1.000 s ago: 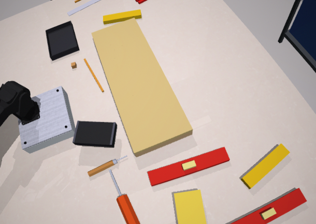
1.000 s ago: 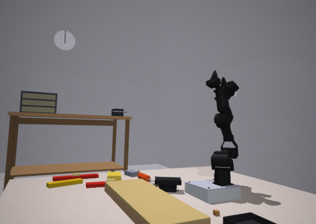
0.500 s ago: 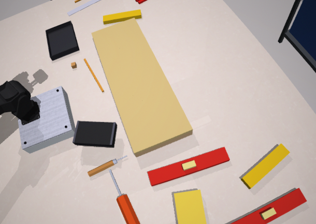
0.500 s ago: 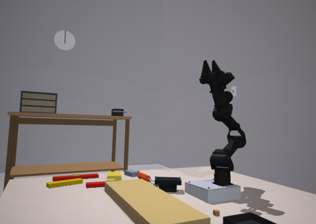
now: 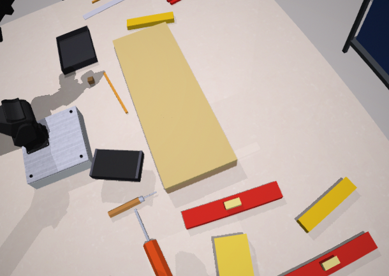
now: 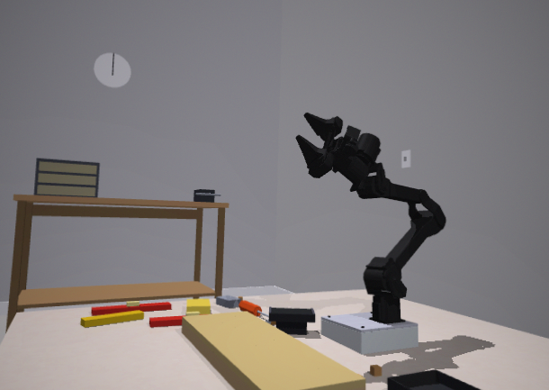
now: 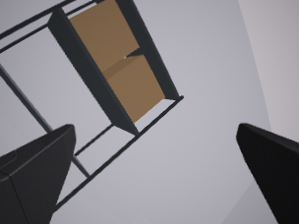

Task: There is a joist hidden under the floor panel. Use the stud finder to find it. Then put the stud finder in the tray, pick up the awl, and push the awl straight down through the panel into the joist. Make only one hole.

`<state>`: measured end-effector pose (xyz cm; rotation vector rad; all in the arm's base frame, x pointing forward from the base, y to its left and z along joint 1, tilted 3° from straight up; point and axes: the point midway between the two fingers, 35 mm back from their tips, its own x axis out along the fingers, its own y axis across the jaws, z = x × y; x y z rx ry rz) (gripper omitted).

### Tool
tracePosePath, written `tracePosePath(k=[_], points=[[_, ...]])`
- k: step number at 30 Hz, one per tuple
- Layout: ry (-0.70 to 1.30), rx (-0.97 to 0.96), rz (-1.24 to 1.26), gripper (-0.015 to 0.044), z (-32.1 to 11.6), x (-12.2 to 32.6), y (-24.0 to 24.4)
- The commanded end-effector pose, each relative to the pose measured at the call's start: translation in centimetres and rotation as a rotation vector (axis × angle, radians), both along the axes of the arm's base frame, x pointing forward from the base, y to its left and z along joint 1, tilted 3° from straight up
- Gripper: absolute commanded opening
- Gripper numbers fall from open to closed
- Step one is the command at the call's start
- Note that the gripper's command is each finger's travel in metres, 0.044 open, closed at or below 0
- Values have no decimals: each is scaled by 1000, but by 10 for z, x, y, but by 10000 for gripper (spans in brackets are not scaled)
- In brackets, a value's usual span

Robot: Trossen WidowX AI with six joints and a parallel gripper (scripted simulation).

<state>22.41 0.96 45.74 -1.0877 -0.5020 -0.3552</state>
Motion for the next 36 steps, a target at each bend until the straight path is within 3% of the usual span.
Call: tracePosePath(k=[1,7,12,18,24,29,36], points=[[207,65,-24,440,-36,40,-14],[575,254,-118,440,-116,88,-56],[861,480,-237,440,-189,98,-98],[1168,830,-431,440,-273,73,-143],[1425,1275,-694,440,-343,14,-170],[1578,1625,-920,440,-373,-39,-171],[1583,1639,-929,440,-373,-40,-170]])
